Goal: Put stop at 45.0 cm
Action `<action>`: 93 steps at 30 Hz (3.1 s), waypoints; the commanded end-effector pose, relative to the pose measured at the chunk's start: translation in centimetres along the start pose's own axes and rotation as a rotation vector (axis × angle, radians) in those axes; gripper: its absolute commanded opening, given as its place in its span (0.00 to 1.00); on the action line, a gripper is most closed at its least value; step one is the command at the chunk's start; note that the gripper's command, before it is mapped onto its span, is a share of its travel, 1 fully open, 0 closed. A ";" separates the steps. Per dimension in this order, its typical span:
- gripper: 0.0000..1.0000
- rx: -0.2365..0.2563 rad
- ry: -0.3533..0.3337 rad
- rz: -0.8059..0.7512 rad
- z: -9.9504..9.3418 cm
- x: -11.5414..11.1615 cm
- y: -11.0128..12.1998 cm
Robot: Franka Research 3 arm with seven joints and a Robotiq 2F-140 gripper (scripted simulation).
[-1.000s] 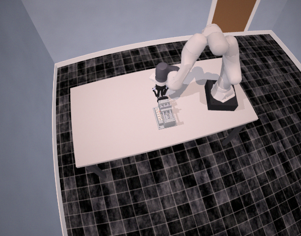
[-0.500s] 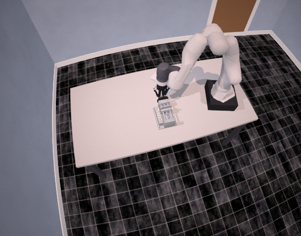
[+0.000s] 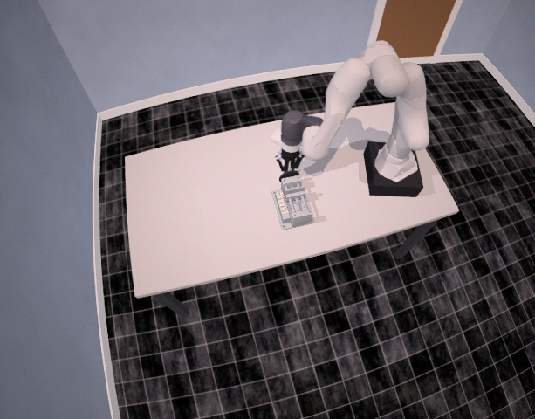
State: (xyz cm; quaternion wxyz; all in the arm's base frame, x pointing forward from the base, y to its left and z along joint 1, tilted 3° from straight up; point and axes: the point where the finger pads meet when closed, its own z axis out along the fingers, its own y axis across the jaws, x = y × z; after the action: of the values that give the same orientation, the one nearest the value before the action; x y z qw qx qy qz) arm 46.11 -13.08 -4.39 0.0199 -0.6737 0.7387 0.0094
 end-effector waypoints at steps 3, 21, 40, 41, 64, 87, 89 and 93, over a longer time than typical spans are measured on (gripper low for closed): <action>0.04 -0.001 -0.002 -0.005 0.0 0.0 0.5; 0.04 -0.001 -0.002 -0.005 -1.2 0.0 2.1; 0.04 -0.001 -0.002 -0.005 -3.8 0.0 2.8; 0.04 -0.001 -0.002 -0.005 -4.0 0.0 2.7; 0.04 -0.001 -0.002 -0.005 -6.7 0.0 -1.0; 0.04 -0.001 -0.002 -0.005 -4.0 0.0 -4.1; 0.04 -0.001 -0.002 -0.005 -3.7 0.0 -4.1; 0.04 -0.001 -0.002 -0.005 -2.5 0.0 -4.0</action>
State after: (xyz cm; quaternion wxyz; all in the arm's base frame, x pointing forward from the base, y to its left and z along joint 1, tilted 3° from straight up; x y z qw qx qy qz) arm 50.18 -13.59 -0.87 0.0208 -0.6761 0.7364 0.0108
